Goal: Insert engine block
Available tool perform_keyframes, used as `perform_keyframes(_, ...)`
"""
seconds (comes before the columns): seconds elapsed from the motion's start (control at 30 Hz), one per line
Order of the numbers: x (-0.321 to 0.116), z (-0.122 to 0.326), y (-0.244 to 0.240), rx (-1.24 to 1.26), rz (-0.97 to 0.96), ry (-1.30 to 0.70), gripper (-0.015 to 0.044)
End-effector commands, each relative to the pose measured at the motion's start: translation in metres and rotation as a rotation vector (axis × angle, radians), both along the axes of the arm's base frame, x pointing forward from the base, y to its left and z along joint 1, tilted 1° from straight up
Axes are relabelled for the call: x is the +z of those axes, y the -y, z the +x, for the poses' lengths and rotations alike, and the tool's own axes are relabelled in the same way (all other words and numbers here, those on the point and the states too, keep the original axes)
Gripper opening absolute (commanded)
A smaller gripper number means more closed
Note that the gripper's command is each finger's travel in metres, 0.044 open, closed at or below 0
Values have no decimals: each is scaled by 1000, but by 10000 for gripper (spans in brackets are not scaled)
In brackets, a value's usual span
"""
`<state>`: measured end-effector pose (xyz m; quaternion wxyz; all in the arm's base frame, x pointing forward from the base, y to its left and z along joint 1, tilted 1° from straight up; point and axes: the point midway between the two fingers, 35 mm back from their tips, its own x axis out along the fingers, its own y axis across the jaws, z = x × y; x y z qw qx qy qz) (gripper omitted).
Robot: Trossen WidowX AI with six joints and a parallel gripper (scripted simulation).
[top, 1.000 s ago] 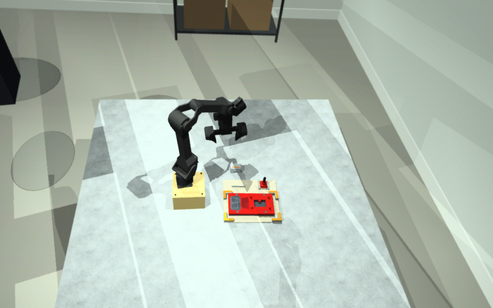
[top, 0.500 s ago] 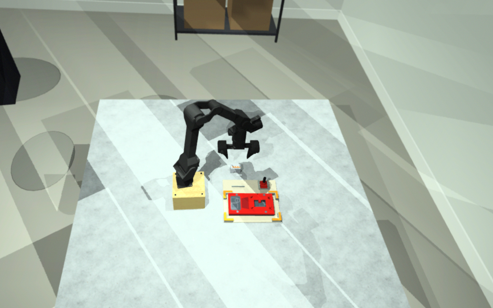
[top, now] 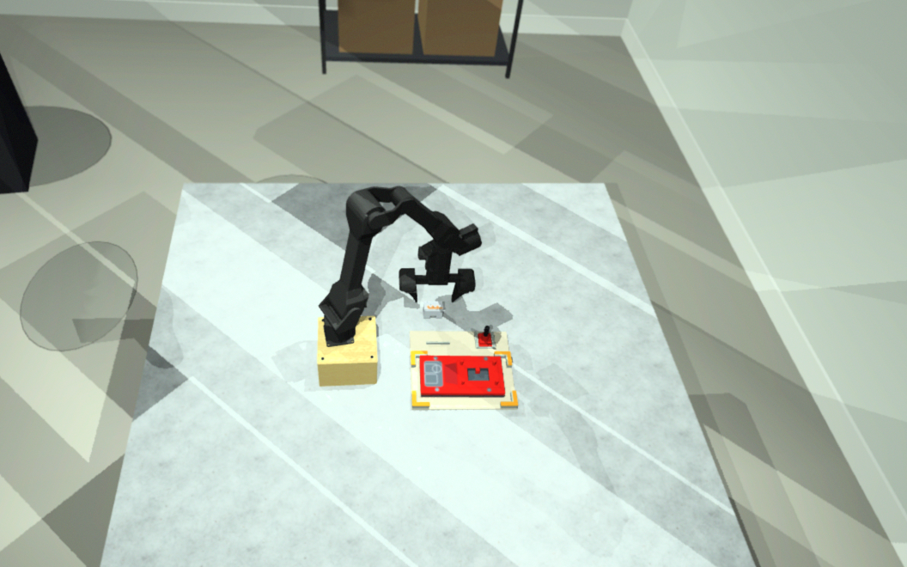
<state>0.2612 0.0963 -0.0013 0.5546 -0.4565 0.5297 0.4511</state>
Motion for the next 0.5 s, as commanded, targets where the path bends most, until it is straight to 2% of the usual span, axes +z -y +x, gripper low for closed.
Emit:
perform_keyframes(0.0,-7,0,1,6,-7,-1,440)
perform_keyframes(0.47,-30,0,1,6,-7,-1,440)
